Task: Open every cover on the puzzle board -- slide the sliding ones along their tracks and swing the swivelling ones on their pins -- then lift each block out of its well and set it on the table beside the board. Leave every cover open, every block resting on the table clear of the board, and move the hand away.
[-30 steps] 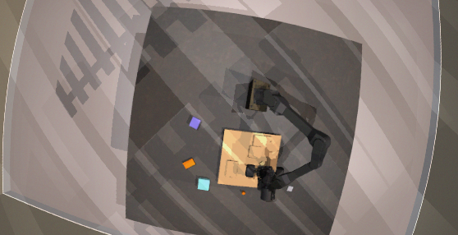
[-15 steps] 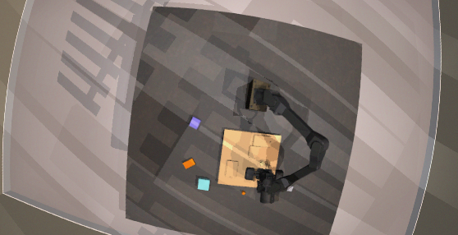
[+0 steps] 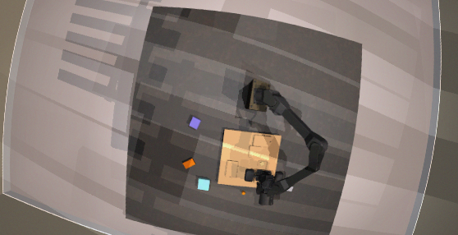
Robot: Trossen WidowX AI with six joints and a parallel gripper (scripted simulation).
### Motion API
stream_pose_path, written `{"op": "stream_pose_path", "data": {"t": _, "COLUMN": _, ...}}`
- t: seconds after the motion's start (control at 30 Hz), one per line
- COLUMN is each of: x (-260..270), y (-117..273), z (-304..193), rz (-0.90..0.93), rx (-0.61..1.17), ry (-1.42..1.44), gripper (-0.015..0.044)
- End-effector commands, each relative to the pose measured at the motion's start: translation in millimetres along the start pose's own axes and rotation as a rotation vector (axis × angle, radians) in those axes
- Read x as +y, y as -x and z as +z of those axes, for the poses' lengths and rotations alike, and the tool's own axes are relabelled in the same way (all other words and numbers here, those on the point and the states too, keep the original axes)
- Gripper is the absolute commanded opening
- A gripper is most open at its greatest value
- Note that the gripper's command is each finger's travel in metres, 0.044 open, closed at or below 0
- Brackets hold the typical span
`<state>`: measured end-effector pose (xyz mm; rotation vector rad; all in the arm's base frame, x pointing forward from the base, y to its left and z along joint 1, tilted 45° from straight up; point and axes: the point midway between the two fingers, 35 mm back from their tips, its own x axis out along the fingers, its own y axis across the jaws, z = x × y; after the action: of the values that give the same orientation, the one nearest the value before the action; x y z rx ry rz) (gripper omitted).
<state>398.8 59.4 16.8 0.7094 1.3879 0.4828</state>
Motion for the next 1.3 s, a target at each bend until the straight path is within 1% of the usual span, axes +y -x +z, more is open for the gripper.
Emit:
{"op": "stream_pose_path", "data": {"t": 0.0, "x": 0.4, "y": 6.8, "z": 3.7, "rz": 0.000, "rx": -0.008, "ry": 0.009, "gripper": 0.0000}}
{"op": "stream_pose_path", "data": {"t": 0.93, "x": -0.6, "y": 42.8, "z": 7.9, "rz": -0.001, "rx": -0.008, "ry": 0.009, "gripper": 0.0000}}
{"op": "stream_pose_path", "data": {"t": 1.03, "x": -1.6, "y": 40.2, "z": -0.9, "rz": -0.003, "rx": -0.006, "ry": -0.115, "gripper": 0.0000}}
{"op": "stream_pose_path", "data": {"t": 1.27, "x": -1.9, "y": 47.2, "z": -38.4, "rz": -0.001, "rx": -0.006, "ry": -0.664, "gripper": 0.0000}}
